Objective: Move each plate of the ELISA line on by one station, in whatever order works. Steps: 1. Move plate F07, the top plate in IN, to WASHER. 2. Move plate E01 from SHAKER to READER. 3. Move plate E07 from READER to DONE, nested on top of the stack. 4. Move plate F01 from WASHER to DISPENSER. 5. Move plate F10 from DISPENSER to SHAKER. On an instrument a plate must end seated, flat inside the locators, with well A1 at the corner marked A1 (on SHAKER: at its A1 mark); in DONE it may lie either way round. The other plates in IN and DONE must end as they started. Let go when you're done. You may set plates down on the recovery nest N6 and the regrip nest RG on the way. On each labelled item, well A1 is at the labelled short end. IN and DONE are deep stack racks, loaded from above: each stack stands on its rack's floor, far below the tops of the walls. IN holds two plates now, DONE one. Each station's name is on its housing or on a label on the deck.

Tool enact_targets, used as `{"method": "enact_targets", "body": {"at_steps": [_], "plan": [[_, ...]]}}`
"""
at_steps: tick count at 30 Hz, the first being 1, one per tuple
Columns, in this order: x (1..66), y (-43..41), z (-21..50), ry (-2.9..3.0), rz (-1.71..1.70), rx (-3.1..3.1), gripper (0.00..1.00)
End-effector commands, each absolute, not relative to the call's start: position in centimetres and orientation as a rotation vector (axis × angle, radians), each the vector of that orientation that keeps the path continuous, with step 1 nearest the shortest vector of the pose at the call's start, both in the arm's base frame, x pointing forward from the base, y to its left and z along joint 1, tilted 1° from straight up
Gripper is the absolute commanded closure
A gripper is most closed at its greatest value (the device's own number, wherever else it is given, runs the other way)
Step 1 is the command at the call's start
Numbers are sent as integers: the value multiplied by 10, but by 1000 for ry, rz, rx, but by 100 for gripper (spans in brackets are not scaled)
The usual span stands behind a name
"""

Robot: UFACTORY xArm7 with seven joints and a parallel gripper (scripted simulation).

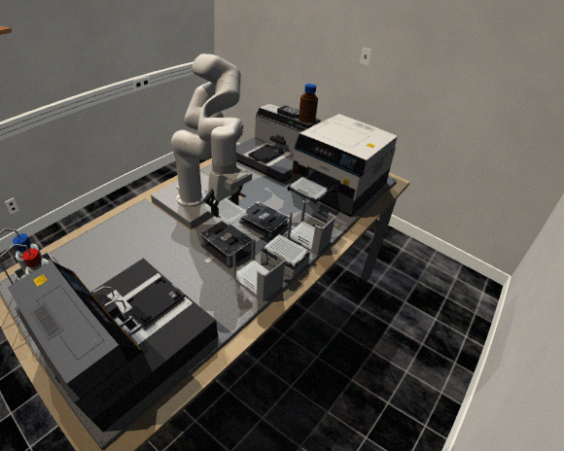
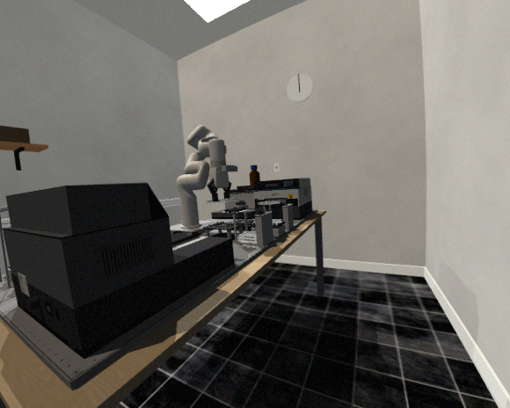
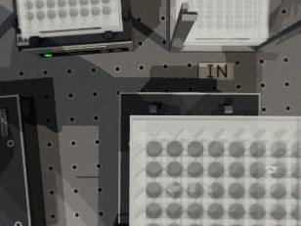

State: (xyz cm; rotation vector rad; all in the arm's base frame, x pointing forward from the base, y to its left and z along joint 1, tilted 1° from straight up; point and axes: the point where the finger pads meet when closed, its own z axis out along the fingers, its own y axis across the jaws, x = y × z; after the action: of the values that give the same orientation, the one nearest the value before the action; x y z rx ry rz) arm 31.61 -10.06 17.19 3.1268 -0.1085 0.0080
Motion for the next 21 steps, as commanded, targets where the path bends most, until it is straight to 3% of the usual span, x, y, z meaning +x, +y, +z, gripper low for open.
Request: {"method": "enact_targets", "body": {"at_steps": [1,21], "plan": [[317,-101,179,-108,13,3126,100],[317,-101,200,-108,13,3126,100]]}}
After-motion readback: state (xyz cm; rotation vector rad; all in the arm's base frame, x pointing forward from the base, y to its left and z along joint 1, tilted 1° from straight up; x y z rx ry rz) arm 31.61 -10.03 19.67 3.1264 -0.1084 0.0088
